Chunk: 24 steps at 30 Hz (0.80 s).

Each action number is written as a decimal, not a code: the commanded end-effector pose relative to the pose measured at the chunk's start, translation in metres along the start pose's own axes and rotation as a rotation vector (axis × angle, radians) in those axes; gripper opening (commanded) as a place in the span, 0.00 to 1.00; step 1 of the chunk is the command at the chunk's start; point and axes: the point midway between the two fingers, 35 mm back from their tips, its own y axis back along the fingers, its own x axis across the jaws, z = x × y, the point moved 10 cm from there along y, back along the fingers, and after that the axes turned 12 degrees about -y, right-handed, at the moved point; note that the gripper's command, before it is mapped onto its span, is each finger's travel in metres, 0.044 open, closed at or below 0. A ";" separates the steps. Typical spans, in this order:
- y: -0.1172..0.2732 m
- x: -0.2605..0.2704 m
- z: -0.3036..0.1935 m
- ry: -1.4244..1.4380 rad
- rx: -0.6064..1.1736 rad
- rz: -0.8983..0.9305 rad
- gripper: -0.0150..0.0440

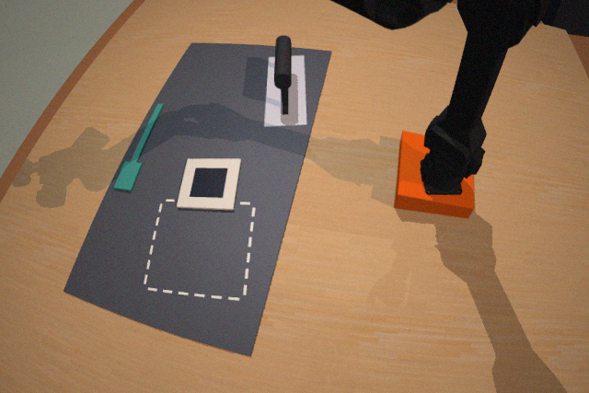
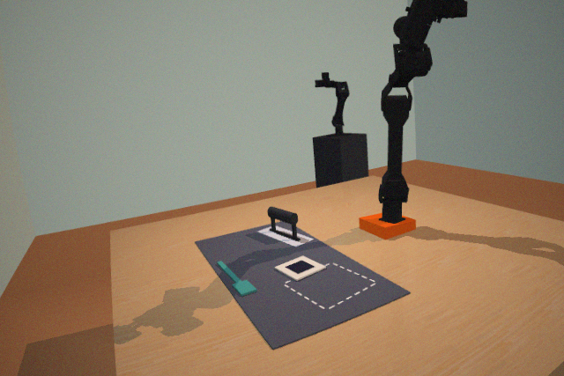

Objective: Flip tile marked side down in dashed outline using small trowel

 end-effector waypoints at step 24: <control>0.062 0.060 -0.052 -0.263 -0.019 0.373 0.76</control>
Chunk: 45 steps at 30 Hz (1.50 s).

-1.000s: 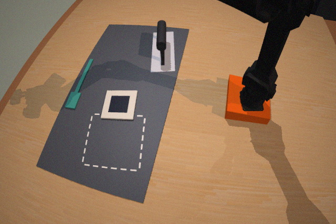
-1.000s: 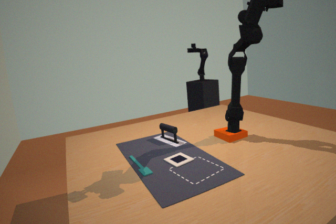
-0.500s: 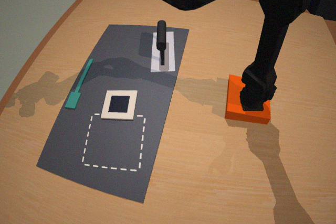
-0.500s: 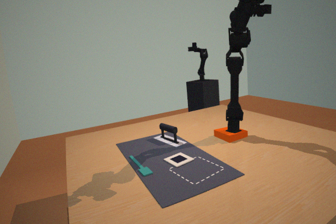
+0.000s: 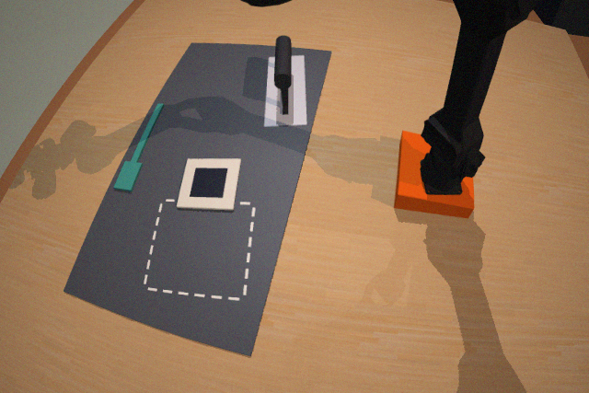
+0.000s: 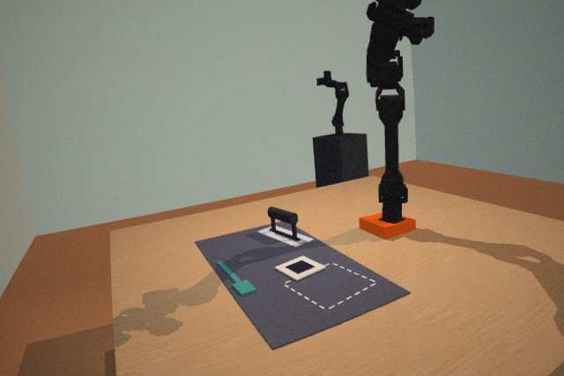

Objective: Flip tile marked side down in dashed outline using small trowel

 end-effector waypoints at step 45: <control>0.129 0.055 -0.116 -0.550 0.390 0.486 0.76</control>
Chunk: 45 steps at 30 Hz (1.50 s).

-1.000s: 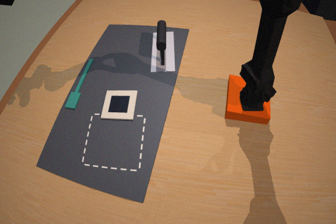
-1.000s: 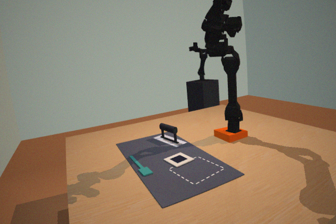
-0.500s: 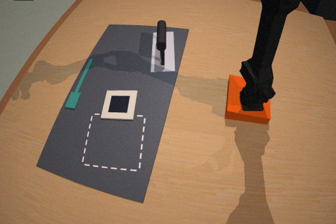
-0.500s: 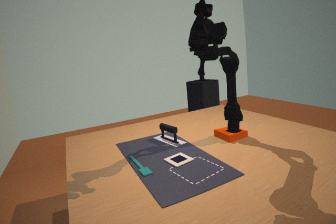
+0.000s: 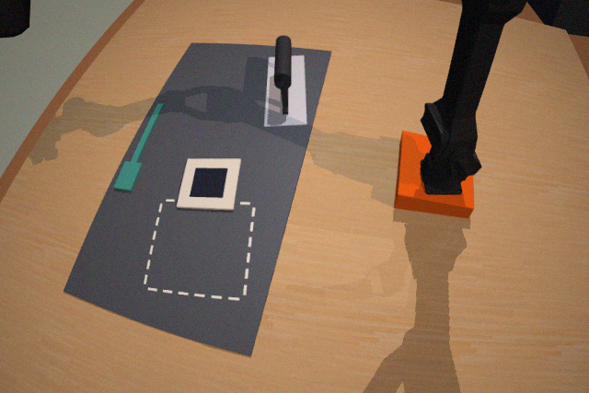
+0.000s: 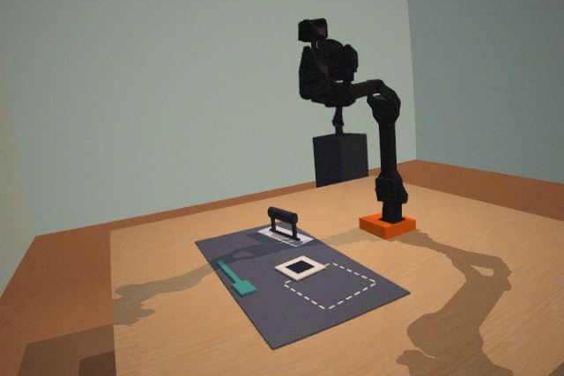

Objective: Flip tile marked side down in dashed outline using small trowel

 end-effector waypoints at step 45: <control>0.154 0.020 -0.140 -0.826 0.681 0.092 0.76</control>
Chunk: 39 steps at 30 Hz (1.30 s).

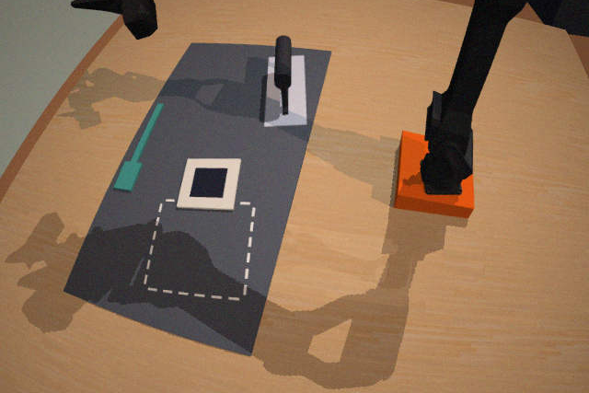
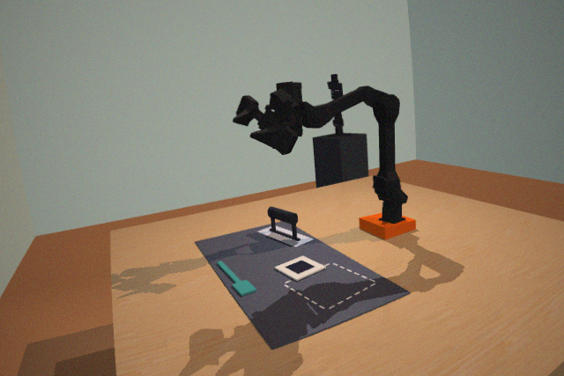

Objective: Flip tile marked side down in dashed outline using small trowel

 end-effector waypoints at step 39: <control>0.092 -0.042 -0.114 -0.777 0.372 -0.212 0.76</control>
